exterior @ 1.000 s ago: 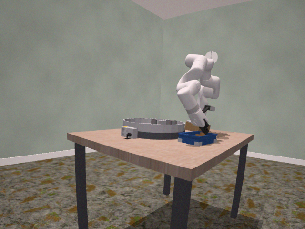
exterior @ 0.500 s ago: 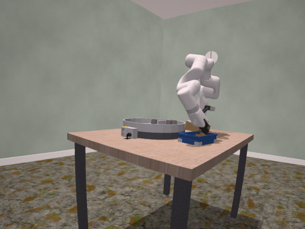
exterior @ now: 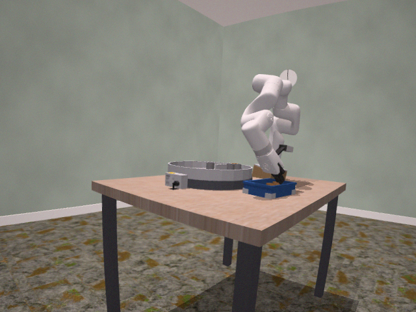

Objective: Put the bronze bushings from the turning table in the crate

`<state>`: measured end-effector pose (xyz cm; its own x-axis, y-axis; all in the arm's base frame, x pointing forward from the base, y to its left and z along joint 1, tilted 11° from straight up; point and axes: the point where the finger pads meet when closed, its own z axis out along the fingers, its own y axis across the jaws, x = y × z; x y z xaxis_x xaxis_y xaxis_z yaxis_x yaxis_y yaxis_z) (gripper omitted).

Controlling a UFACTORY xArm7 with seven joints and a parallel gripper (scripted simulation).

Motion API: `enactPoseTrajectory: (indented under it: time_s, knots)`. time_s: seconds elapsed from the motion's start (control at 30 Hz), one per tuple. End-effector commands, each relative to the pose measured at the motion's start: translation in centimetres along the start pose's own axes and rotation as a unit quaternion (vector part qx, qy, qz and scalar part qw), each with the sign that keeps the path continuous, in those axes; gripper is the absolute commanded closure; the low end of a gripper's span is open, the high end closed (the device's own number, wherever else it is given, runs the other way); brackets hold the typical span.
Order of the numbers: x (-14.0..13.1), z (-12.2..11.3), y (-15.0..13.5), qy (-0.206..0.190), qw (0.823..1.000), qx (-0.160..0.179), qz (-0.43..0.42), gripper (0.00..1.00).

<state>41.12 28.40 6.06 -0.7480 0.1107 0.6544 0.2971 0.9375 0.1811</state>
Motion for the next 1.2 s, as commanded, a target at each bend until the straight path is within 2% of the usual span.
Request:
enactPoseTrajectory:
  time_s: [0.0,0.6,0.63,1.17]
  knots:
    - [-0.07,-0.14,0.10,-0.002,1.000,-0.001,-0.001,1.00]
    - [-0.10,-0.10,0.10,-0.002,1.000,-0.001,-0.001,1.00]
    - [-0.10,-0.10,0.10,-0.002,1.000,-0.001,-0.001,0.89]
    - [-0.10,-0.10,0.10,-0.002,1.000,-0.001,-0.001,0.89]
